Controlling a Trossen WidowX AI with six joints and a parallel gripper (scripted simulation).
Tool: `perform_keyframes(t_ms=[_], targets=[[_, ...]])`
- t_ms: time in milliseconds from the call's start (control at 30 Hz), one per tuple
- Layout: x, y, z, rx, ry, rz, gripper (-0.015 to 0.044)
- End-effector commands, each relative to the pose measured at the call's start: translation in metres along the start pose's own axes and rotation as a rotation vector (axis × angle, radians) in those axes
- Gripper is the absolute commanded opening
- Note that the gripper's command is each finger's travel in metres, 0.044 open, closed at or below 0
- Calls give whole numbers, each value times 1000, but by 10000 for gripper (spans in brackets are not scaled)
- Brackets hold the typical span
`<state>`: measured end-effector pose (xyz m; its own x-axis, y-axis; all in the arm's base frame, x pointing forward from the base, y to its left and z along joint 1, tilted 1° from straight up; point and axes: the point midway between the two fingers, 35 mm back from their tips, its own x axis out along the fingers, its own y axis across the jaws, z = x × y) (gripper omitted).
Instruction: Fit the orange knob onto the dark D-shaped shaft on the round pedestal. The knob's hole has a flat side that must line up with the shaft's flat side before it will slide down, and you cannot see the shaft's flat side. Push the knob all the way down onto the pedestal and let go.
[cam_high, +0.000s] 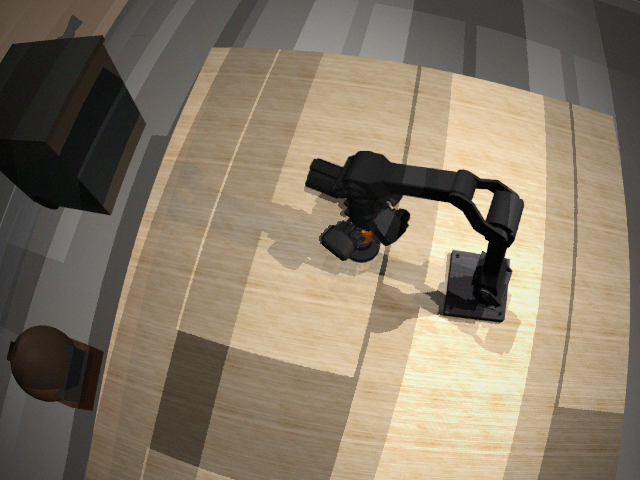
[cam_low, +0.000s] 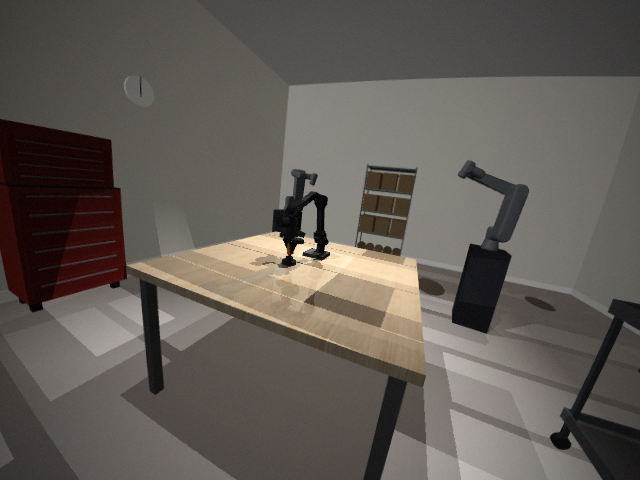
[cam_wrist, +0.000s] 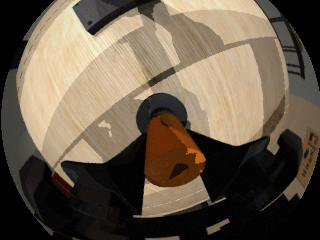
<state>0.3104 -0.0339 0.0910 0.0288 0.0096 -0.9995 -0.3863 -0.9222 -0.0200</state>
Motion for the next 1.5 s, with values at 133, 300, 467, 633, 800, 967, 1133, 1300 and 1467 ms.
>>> perform_keyframes(t_ms=[133,300,467,633,800,967,1133,1300,1467], targets=[[-1,-1,-5,-4,9,-5,0],[1,-1,-5,-4,9,-5,0],[1,-1,-5,-4,8,-5,0],[-3,-1,-3,-4,8,-5,0],[-4,0,-2,50,8,-5,0],[-3,0,0,310,7,-6,0],[-2,1,1,660,6,-7,0],[-1,1,1,1009,5,-8,0],[-1,1,0,1358,4,-10,0]])
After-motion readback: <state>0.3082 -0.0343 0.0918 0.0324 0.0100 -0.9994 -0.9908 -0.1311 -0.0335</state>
